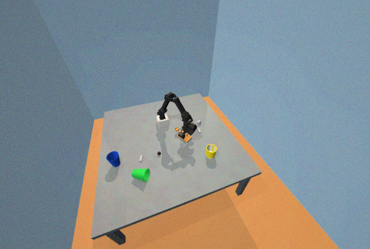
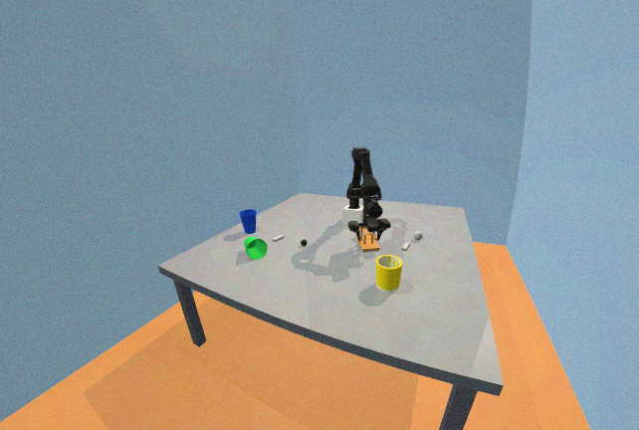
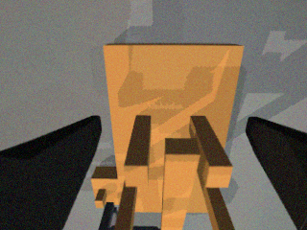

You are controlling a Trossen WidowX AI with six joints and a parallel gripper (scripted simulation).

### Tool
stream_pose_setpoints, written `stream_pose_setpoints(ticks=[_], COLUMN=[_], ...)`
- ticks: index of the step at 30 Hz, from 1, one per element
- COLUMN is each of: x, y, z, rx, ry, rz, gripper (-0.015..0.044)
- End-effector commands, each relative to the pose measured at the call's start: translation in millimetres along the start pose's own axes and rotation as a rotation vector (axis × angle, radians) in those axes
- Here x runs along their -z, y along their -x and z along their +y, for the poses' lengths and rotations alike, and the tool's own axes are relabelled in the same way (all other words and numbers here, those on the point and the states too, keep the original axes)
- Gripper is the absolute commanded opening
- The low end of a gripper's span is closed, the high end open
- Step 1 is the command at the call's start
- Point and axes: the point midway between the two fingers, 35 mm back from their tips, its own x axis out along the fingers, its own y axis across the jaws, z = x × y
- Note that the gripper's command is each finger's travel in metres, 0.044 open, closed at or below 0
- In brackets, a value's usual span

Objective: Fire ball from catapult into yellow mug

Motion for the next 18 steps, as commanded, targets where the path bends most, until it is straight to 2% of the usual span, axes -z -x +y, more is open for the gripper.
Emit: stream_pose_setpoints(ticks=[1, 10, 15, 18], x=[0, 0, 0, -1], y=[1, 1, 1, 25], z=[0, 0, 0, 0], rx=[0.0, 0.0, 0.0, -0.001], ry=[0.0, 0.0, 0.0, 0.0], rz=[-0.001, -0.001, -0.001, -0.001], gripper=[0.0361, 0.0125, 0.0092, 0.0013])
